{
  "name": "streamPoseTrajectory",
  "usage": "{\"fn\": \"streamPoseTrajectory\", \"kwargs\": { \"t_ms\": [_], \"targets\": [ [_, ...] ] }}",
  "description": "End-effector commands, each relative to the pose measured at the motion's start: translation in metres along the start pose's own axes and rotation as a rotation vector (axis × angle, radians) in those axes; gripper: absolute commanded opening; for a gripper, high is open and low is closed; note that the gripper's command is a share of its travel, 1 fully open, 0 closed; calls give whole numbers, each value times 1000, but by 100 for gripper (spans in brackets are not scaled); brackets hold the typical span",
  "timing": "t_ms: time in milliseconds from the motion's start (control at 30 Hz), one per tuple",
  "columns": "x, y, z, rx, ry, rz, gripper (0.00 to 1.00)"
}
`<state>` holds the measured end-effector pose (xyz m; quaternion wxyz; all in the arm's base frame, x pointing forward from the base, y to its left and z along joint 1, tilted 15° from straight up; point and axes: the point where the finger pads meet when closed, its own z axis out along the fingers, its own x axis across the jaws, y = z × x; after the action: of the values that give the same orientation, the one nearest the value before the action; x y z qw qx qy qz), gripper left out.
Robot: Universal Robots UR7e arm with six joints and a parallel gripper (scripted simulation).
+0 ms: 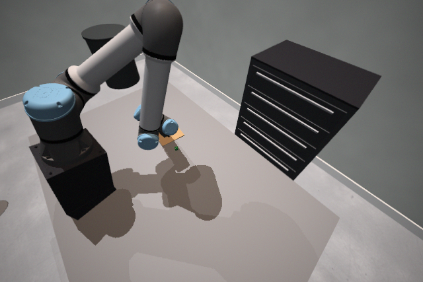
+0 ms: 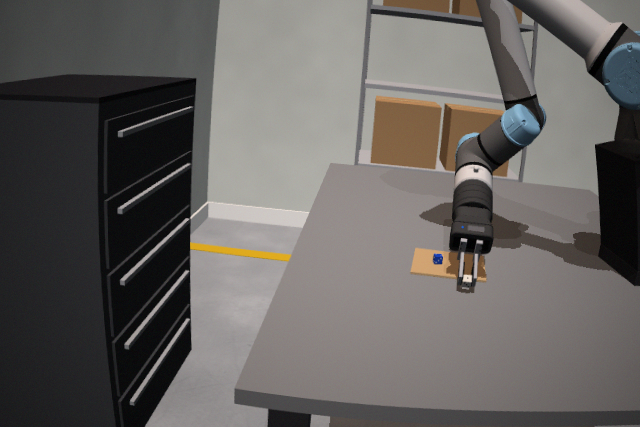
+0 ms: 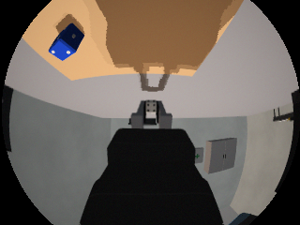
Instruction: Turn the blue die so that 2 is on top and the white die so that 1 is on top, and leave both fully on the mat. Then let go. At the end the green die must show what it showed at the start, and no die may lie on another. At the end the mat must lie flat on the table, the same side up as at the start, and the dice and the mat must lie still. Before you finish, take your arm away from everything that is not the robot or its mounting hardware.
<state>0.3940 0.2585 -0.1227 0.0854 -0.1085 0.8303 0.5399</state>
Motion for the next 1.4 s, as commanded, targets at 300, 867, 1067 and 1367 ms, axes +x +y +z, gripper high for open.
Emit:
{"fn": "streamPoseTrajectory", "kwargs": {
  "t_ms": [300, 867, 1067, 1367],
  "targets": [
    [0, 0, 0, 0, 0, -1, 34],
    [0, -5, 3, 0, 0, -1, 34],
    [0, -8, 4, 0, 0, -1, 34],
    [0, -8, 5, 0, 0, -1, 34]
  ]
}}
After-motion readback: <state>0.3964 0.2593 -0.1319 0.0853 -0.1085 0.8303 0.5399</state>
